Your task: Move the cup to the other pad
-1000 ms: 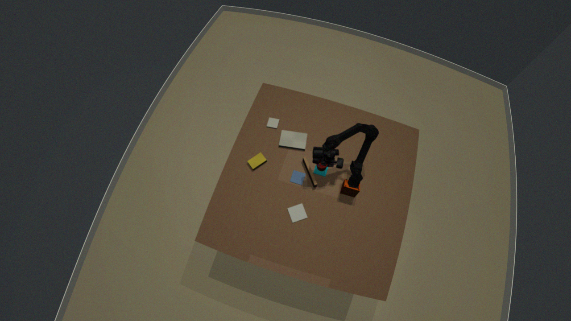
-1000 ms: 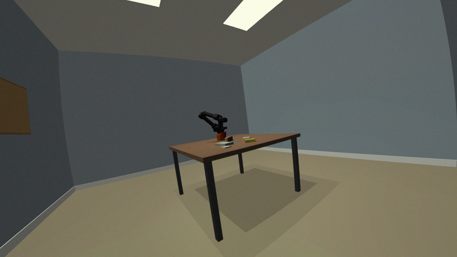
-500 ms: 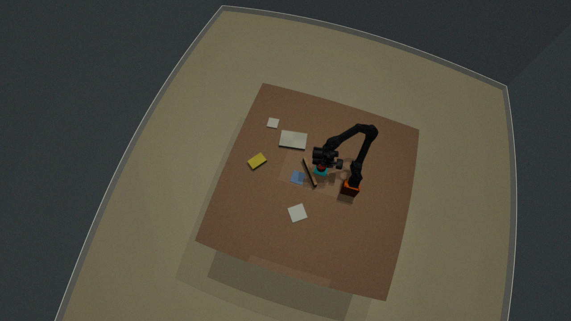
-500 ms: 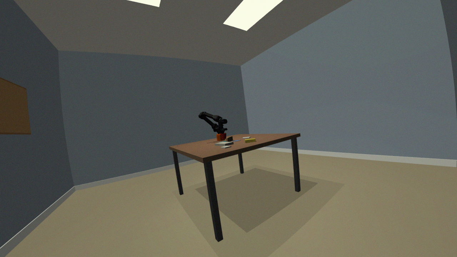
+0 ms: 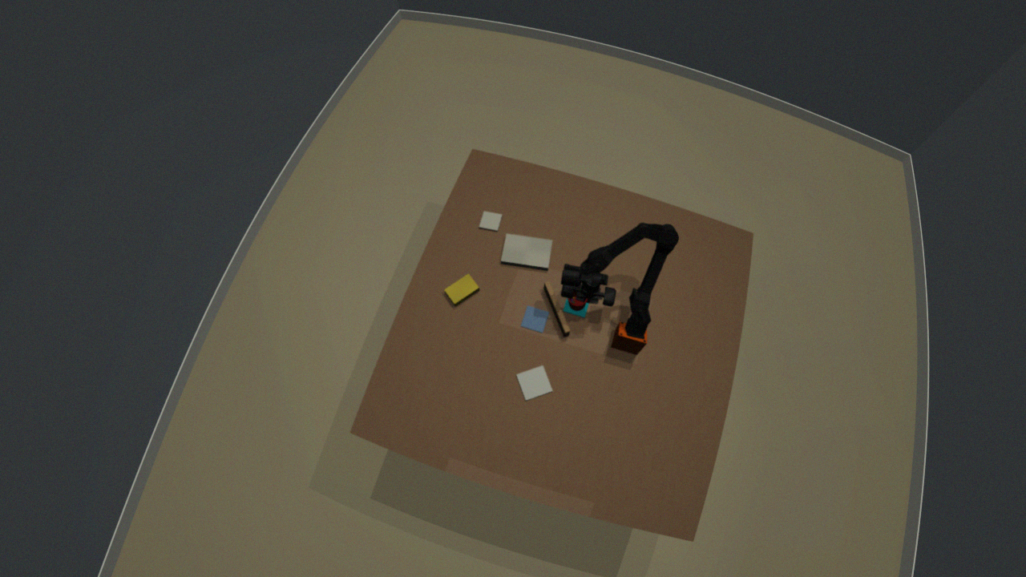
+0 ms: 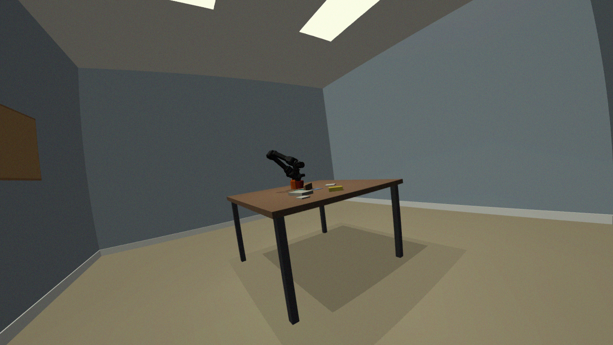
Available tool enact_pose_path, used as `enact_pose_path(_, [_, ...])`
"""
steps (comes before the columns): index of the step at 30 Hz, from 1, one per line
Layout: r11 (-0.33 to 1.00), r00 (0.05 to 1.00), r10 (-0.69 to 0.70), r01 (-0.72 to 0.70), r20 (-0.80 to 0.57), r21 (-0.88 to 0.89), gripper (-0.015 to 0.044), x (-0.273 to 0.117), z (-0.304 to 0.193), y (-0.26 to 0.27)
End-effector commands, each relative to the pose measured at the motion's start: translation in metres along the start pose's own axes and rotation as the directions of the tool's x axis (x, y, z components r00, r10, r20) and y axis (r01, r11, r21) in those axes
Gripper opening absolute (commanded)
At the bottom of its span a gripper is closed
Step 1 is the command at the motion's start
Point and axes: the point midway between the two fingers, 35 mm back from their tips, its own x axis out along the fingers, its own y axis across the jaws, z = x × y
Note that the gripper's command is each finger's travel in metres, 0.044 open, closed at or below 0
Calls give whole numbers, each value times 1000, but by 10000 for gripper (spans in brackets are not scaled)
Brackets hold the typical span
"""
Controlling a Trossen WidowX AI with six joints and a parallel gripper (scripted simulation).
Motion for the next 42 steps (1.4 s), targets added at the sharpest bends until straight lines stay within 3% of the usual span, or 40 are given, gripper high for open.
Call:
enact_pose_path(1, [1000, 1000, -4, 5, 6, -9, 0, 5, 0, -3])
enact_pose_path(26, [1000, 1000, -1, 1, 3, 0, 0, 14, 1, -2])
enact_pose_path(31, [1000, 1000, -1, 1, 3, 0, 128, 14, 1, -2])
enact_pose_path(42, [1000, 1000, -2, 2, 2, -1, 128, 10, 1, -2])
